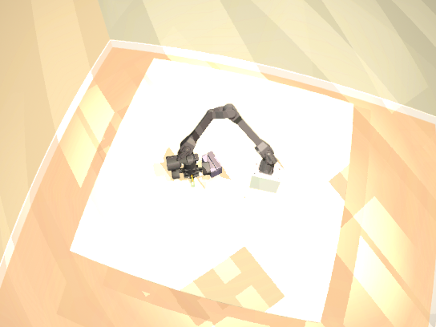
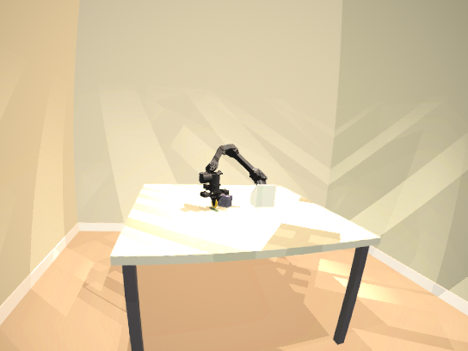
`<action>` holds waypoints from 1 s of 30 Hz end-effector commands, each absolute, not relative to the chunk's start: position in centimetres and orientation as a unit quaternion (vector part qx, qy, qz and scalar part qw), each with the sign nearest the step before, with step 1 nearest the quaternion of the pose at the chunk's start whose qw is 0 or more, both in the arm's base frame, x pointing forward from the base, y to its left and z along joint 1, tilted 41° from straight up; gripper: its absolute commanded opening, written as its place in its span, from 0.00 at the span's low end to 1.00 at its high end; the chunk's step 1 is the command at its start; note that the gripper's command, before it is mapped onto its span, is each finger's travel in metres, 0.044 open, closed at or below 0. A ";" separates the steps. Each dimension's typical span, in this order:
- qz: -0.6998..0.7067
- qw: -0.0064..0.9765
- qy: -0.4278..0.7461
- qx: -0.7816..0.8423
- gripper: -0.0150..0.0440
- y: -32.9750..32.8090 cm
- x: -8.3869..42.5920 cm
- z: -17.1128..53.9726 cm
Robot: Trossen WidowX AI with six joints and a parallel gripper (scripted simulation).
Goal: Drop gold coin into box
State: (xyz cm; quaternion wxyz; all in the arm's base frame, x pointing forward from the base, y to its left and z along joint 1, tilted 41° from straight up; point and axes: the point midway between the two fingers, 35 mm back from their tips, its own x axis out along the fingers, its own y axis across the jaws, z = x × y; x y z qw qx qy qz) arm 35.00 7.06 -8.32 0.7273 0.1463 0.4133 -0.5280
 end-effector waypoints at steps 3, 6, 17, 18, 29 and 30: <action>-0.522 0.730 0.413 0.152 0.25 8.7 35.1 -7.0; -0.522 0.731 0.413 0.151 0.25 9.2 35.0 -6.4; -0.522 0.731 0.413 0.151 0.25 10.9 34.7 -4.3; -0.522 0.731 0.413 0.151 0.25 11.1 34.6 -4.1; -0.522 0.732 0.413 0.150 0.25 12.5 34.1 -2.1; -0.522 0.732 0.413 0.150 0.25 12.5 34.1 -2.1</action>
